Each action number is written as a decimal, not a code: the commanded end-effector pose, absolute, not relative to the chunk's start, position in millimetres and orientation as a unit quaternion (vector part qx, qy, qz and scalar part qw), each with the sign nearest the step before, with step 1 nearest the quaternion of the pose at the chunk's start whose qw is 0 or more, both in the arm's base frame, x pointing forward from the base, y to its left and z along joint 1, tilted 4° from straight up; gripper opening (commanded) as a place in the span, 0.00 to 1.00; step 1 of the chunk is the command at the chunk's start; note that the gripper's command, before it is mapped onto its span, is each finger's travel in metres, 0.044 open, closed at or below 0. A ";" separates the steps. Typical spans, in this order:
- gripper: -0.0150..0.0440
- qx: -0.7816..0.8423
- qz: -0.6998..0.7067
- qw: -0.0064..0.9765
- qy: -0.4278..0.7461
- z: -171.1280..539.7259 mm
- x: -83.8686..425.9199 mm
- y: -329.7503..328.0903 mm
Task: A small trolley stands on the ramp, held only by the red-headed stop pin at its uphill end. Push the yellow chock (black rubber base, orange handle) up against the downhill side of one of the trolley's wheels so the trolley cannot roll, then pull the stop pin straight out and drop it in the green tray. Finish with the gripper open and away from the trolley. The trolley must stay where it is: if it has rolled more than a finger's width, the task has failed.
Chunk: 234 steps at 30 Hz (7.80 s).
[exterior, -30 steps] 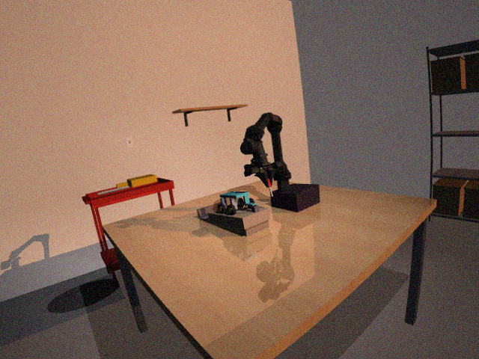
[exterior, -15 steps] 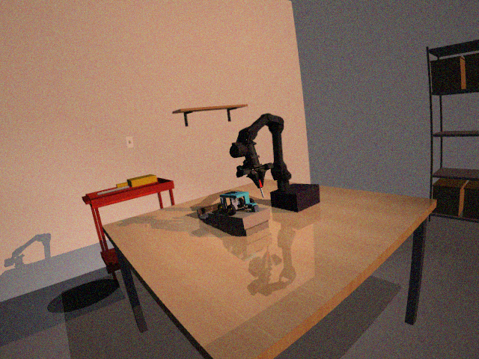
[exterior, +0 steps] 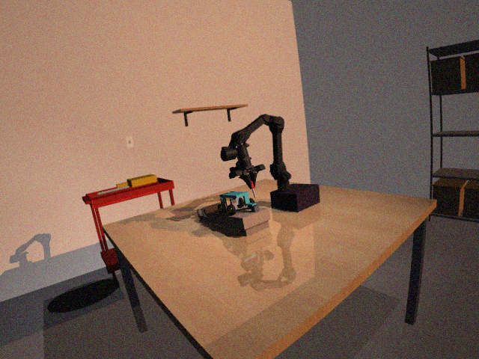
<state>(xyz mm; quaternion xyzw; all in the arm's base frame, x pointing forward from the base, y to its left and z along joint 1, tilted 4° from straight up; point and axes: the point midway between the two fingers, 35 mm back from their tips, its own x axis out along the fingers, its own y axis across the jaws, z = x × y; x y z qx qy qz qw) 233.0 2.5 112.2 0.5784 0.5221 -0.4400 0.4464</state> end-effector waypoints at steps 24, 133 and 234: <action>0.25 0.576 -0.441 0.448 0.523 101.9 222.9 -101.8; 0.25 0.713 -0.685 0.029 -0.150 18.5 201.7 -137.2; 1.00 0.713 -0.685 0.027 -0.148 27.6 209.7 -90.2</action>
